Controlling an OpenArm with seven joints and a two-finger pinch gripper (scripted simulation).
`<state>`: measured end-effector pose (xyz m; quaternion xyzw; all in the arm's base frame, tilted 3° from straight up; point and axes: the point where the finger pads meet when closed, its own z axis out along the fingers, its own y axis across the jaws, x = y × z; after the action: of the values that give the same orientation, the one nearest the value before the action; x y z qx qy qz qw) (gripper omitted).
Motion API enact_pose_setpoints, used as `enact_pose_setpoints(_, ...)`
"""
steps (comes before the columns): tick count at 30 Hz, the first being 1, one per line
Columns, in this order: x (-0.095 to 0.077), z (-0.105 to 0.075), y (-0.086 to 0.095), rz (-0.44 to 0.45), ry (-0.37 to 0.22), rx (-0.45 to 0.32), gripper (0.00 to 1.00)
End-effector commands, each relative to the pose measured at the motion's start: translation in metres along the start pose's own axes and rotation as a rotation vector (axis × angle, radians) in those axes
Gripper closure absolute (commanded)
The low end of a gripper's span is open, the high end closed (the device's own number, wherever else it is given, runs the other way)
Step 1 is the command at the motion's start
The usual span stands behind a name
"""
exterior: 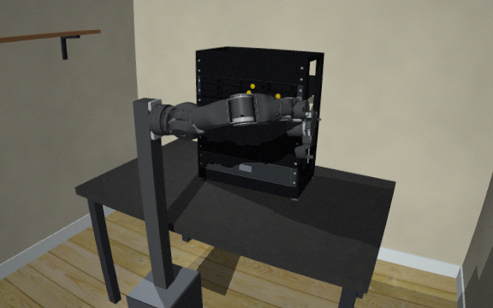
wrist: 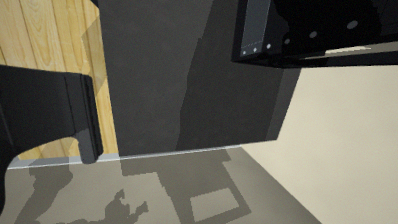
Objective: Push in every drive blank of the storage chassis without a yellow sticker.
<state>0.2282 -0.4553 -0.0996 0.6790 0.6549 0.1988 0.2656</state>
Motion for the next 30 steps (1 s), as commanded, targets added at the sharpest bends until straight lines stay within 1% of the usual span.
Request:
enact_pose_setpoints(1,0.005,0.005,-0.002,-0.015,0.013,0.021,0.00)
enact_pose_setpoints(6,0.025,0.022,-0.013,-0.071,0.060,0.089,0.00)
enact_pose_setpoints(12,0.058,0.045,-0.032,-0.169,0.134,0.193,0.00)
enact_pose_setpoints(14,0.058,0.045,-0.032,-0.169,0.134,0.193,0.00)
enact_pose_setpoints(21,0.105,0.070,-0.059,-0.329,0.236,0.326,0.00)
enact_pose_setpoints(29,0.163,0.088,-0.092,-0.563,0.353,0.462,0.00)
enact_pose_setpoints(30,0.163,0.088,-0.092,-0.563,0.353,0.462,0.00)
